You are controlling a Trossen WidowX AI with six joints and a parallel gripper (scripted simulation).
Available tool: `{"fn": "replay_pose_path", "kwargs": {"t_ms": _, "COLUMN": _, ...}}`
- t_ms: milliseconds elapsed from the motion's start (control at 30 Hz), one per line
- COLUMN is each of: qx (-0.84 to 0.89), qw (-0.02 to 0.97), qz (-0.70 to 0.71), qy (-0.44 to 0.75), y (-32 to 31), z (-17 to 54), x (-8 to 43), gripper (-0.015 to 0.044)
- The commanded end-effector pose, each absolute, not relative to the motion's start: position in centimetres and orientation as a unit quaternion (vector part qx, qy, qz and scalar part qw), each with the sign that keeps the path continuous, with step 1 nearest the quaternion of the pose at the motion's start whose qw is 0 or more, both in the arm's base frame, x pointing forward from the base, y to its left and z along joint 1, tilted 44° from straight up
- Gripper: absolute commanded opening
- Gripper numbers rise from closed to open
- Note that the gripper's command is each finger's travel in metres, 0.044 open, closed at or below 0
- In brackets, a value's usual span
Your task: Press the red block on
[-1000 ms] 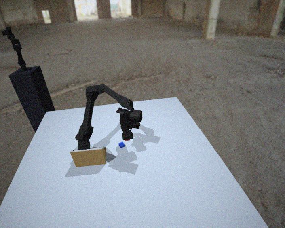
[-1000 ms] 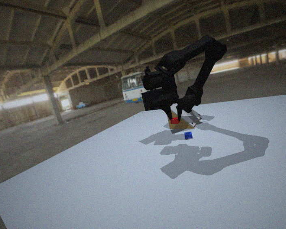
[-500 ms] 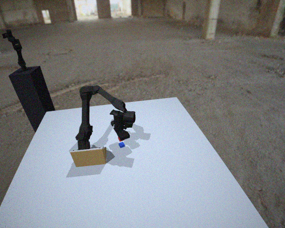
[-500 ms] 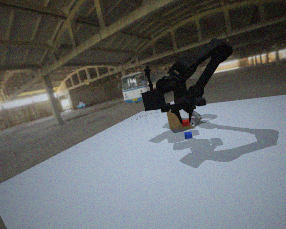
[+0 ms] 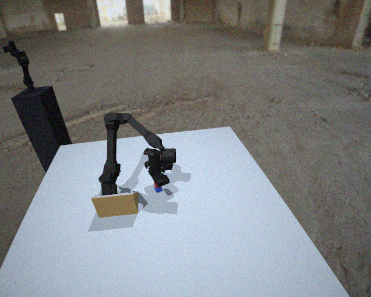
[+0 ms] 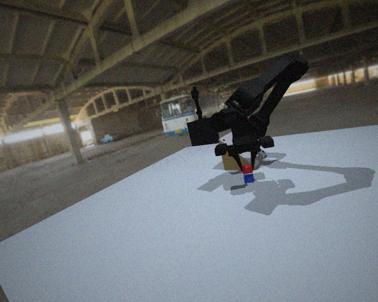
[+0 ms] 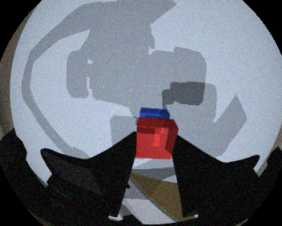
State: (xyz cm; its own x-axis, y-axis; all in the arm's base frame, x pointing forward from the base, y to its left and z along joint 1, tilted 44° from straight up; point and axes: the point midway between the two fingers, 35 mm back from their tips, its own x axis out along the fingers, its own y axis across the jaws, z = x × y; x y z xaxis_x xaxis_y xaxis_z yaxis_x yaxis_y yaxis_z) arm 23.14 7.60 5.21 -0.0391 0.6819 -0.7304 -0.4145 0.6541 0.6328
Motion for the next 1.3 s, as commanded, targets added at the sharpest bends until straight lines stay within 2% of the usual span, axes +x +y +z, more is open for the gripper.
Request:
{"fn": "replay_pose_path", "kwargs": {"t_ms": 0, "qx": 0.115, "qw": 0.682, "qz": 0.402, "qy": 0.6, "y": 8.17, "z": 4.68, "x": 22.95, "gripper": 0.0}}
{"fn": "replay_pose_path", "kwargs": {"t_ms": 1233, "qx": 0.113, "qw": 0.682, "qz": 0.401, "qy": 0.601, "y": 8.61, "z": 3.99, "x": 22.99, "gripper": 0.0}}
{"fn": "replay_pose_path", "kwargs": {"t_ms": 1267, "qx": 0.113, "qw": 0.682, "qz": 0.401, "qy": 0.601, "y": 8.61, "z": 3.99, "x": 22.99, "gripper": 0.0026}}
